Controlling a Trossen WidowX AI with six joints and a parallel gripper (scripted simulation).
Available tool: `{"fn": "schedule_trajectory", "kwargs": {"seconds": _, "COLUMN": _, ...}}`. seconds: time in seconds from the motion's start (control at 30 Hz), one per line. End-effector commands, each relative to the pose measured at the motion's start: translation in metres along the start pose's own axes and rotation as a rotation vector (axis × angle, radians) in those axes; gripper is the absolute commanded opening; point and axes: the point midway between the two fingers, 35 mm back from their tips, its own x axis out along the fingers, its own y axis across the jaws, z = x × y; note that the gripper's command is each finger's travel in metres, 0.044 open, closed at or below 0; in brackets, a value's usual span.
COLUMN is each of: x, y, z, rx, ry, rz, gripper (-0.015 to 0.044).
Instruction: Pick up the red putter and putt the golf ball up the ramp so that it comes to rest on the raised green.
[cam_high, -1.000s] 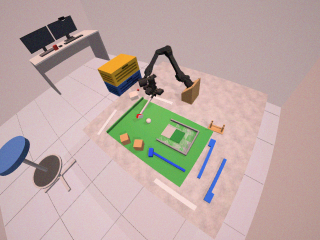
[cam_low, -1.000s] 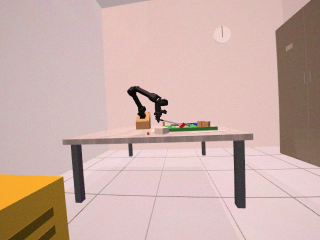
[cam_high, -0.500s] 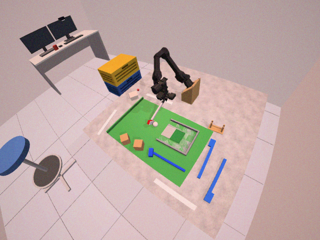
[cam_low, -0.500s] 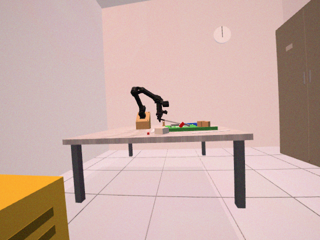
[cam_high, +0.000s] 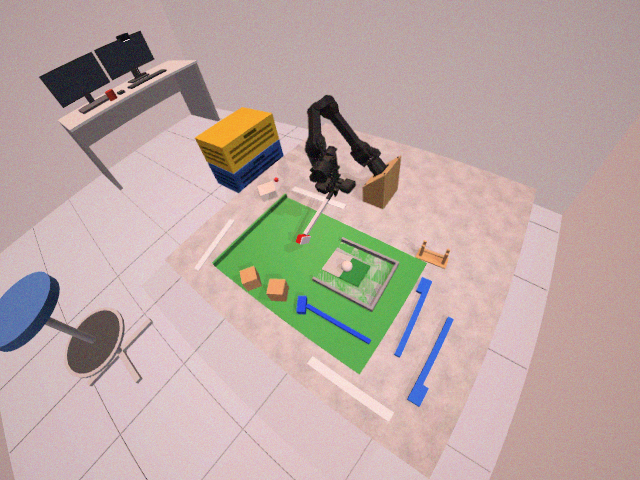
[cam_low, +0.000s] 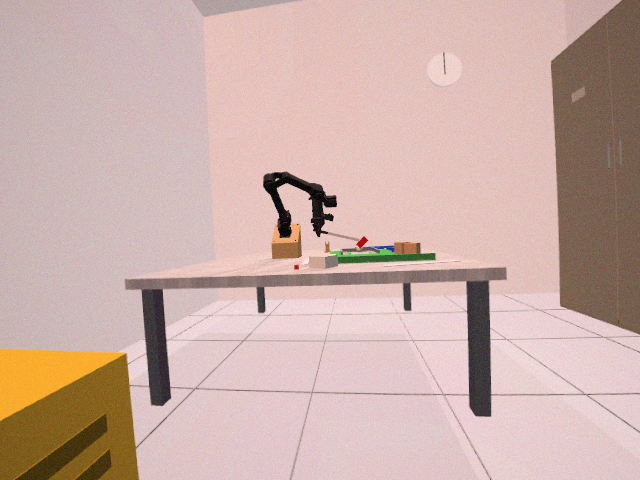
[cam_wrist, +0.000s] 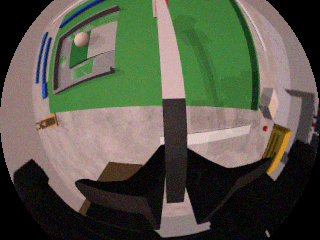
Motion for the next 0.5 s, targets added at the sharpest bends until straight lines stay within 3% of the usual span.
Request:
{"fn": "schedule_trajectory", "kwargs": {"seconds": 0.0, "x": -0.0189, "y": -0.0006, "z": 0.0012, "rx": 0.006, "ry": -0.007, "rz": 0.000, "gripper": 0.0000}}
{"fn": "schedule_trajectory", "kwargs": {"seconds": 0.47, "x": -0.0124, "y": -0.0002, "z": -0.0001, "rx": -0.001, "ry": -0.003, "rz": -0.001, "gripper": 0.0000}}
